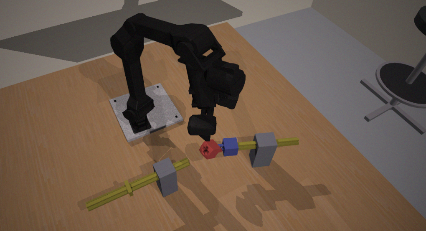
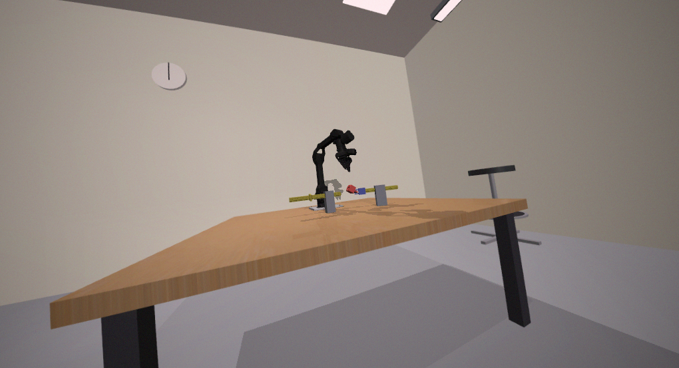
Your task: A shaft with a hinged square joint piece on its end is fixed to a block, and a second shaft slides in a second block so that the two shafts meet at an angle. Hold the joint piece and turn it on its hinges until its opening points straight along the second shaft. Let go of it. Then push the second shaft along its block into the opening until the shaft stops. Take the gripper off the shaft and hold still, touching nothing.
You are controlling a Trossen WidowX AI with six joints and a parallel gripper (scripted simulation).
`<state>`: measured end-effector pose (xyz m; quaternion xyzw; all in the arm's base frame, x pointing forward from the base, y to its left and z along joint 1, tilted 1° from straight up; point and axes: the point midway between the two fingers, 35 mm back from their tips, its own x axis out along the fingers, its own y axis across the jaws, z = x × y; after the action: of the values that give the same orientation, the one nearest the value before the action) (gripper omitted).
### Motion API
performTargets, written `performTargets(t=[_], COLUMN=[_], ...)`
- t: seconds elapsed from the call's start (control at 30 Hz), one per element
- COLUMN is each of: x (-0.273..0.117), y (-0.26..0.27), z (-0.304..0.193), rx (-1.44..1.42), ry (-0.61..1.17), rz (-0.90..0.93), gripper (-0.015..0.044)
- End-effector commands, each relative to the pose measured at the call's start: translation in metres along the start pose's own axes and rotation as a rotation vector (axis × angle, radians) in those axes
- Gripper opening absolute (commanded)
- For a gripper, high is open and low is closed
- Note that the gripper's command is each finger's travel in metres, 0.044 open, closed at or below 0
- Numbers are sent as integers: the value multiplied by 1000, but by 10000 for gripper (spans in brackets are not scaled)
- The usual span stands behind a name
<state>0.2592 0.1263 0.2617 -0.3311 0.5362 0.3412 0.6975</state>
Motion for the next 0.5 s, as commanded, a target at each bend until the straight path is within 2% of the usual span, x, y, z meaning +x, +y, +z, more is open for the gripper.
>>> performTargets(t=[0.0,0.13,0.33,0.47], x=[-14,-13,7,9], y=[1,-1,-43,-48], z=[-1,-3,-50,-57], rx=[81,80,58,56], ry=[-20,-17,44,48], rz=[-15,-14,41,50], gripper=[440,440,440,440])
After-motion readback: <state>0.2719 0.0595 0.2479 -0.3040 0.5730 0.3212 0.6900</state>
